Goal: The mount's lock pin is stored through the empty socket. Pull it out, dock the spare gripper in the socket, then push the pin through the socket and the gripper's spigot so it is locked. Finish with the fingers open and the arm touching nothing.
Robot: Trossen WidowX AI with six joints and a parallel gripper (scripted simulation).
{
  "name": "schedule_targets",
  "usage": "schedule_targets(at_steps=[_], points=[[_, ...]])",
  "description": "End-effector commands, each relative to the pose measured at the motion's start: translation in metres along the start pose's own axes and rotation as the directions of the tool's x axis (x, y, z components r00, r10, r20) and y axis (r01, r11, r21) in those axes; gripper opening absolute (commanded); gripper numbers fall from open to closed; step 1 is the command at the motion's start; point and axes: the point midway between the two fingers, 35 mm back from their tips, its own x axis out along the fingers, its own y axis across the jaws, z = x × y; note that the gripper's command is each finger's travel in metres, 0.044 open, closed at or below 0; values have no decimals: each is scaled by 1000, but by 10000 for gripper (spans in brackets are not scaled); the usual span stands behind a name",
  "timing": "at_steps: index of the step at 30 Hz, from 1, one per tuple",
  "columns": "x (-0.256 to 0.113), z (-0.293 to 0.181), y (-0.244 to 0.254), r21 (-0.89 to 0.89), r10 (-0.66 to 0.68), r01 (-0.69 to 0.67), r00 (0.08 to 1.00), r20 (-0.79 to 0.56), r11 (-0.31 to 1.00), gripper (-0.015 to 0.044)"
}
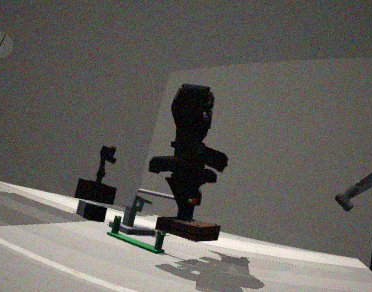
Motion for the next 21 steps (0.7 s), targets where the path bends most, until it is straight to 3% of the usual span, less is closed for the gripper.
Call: schedule_targets(at_steps=[1,21], points=[[-1,5,-8,-16,-2,2,1000,0,1000,0],[21,5,-15,-26,3,-4,1000,-2,1000,0]])
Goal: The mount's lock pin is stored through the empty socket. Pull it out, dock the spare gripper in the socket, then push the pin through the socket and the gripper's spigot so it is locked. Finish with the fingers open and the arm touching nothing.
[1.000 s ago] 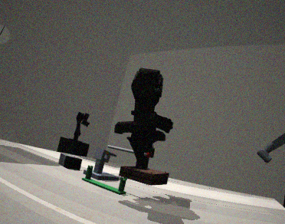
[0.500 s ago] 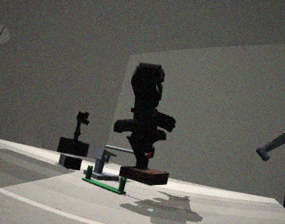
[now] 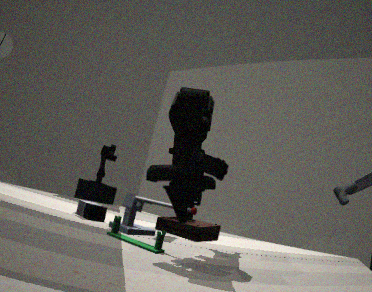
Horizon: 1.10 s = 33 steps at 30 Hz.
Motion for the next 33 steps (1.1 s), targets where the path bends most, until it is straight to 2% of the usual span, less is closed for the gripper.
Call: schedule_targets(at_steps=[1,33], points=[[5,-1,-1,-3,-2,2,1000,1,1000,0],[51,-7,-4,-1,9,-9,1000,-5,1000,0]])
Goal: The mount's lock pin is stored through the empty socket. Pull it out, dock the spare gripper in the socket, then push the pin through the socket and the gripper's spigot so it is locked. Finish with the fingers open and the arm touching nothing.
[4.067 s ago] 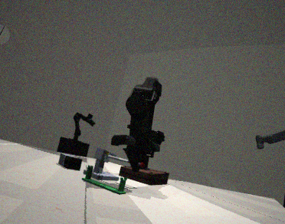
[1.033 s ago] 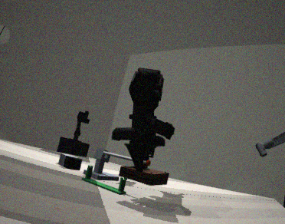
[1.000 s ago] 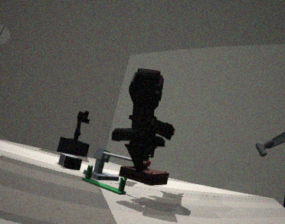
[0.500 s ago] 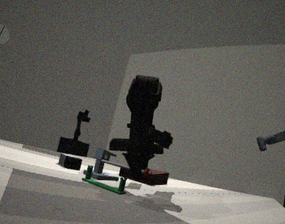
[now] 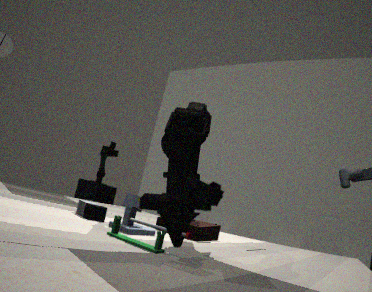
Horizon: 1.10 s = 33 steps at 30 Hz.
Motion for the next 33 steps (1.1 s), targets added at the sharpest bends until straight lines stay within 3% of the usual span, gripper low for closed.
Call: schedule_targets(at_steps=[1,16,24,33], points=[[2,0,-1,-3,-3,3,1000,1,1000,0],[2,0,-1,-3,-3,3,1000,1,1000,0],[2,0,0,0,-1,1,1000,0,1000,200],[-12,1,2,0,4,-4,1000,-1,1000,200]])
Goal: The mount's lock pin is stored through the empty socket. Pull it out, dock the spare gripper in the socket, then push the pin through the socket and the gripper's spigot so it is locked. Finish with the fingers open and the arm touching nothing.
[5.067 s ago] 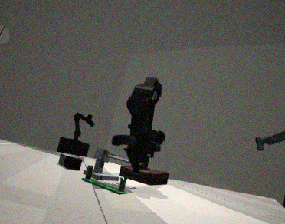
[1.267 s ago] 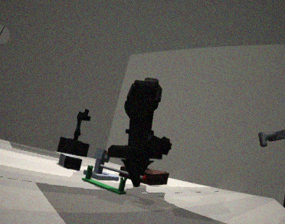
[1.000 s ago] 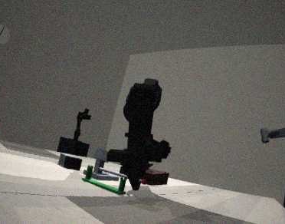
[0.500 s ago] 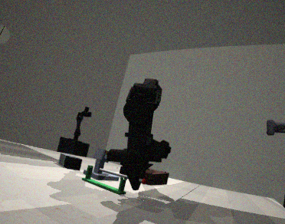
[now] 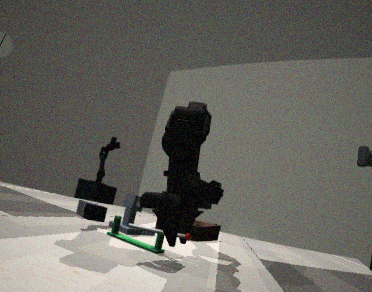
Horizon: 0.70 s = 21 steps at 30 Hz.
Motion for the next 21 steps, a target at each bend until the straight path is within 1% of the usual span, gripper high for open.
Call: schedule_targets(at_steps=[1,21], points=[[-11,2,1,0,-2,2,1000,1,1000,200],[-55,6,7,-2,18,-18,1000,-8,1000,200]])
